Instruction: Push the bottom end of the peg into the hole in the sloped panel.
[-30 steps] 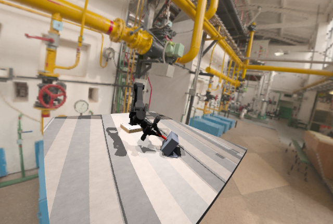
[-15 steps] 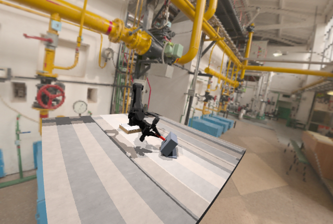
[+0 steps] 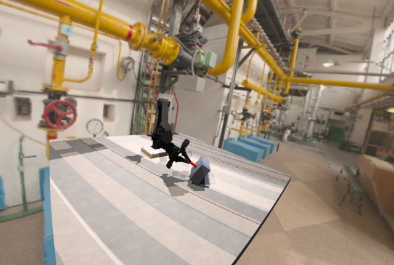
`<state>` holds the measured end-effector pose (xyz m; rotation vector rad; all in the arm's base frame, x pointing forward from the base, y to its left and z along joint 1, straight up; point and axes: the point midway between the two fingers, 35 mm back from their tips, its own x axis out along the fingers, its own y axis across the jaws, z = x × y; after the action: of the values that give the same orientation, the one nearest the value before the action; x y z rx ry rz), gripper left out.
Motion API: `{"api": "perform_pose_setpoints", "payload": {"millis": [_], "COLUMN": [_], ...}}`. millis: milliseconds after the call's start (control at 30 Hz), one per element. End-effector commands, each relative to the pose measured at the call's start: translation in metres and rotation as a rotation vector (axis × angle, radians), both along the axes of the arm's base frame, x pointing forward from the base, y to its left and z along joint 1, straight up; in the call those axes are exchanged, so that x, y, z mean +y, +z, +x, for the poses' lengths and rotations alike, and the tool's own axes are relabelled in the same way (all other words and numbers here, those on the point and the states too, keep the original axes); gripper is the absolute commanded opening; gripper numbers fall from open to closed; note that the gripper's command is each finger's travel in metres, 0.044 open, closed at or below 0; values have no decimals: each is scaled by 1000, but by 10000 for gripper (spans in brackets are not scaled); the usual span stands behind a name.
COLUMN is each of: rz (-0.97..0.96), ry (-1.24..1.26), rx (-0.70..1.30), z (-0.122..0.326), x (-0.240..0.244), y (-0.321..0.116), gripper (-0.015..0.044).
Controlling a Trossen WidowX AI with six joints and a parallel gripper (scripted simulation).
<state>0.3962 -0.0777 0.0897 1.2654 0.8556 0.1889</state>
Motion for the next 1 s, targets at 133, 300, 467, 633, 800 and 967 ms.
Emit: {"api": "perform_pose_setpoints", "payload": {"millis": [133, 300, 467, 633, 800, 967], "rz": [1, 1, 1, 1, 2, 2], "ry": [-6, -6, -6, -6, -6, -6], "rx": [8, 8, 8, 8, 8, 7], "z": [2, 4, 7, 10, 12, 15], "x": [1, 2, 4, 6, 8, 10], "y": [-4, -5, -6, -7, -9, -10], "gripper": [0, 0, 0, 0, 0, 0]}}
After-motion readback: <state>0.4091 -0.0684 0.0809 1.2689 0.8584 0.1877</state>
